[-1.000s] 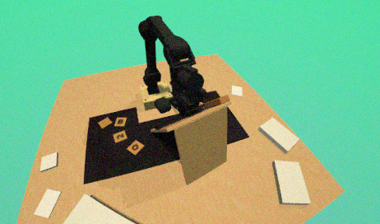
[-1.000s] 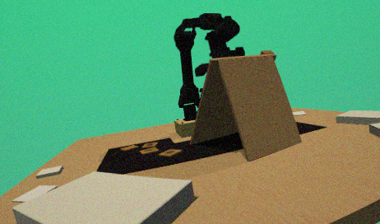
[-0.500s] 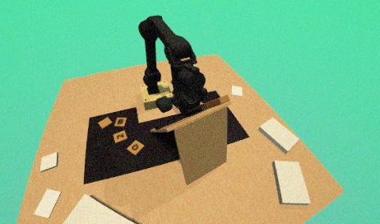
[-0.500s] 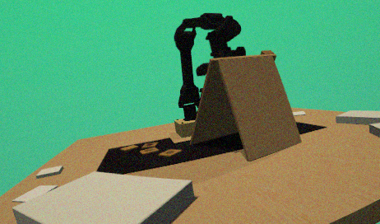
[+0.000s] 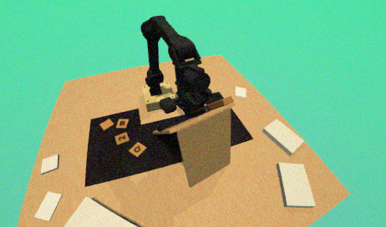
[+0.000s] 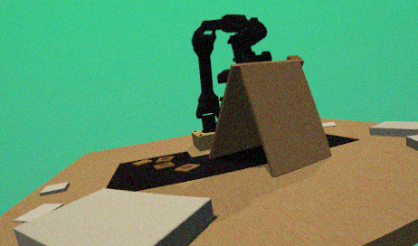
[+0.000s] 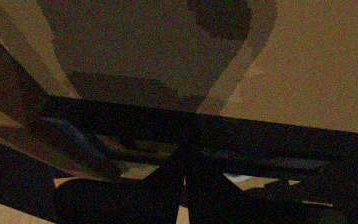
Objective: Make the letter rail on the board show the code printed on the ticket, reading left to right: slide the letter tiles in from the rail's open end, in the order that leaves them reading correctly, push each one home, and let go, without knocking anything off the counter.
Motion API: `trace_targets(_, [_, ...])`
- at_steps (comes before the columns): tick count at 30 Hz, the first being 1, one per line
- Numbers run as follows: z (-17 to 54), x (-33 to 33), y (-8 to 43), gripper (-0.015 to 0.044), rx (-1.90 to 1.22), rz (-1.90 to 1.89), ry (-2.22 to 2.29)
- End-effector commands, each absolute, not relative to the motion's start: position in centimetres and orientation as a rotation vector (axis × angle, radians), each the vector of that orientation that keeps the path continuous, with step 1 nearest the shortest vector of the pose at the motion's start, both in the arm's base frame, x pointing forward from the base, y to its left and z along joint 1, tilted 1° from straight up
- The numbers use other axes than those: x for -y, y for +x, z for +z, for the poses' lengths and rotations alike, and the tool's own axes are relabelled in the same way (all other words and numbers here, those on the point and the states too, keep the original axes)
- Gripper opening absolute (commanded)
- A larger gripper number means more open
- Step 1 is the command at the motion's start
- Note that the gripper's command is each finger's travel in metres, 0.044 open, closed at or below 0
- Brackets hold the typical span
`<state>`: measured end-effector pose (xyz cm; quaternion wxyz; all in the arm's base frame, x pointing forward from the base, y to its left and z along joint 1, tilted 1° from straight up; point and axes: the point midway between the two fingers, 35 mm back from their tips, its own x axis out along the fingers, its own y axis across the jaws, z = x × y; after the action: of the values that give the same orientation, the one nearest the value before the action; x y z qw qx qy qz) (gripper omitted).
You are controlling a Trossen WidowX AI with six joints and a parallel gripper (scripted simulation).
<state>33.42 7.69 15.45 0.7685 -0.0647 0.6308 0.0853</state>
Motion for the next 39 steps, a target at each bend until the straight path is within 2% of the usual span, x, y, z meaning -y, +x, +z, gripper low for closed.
trace_targets(1, [15.4,-7.9,33.3,0.0000,-1.370,0.182,-0.139])
trace_targets(39, [17.3,-7.5,31.1,0.0000,-1.372,0.182,-0.139])
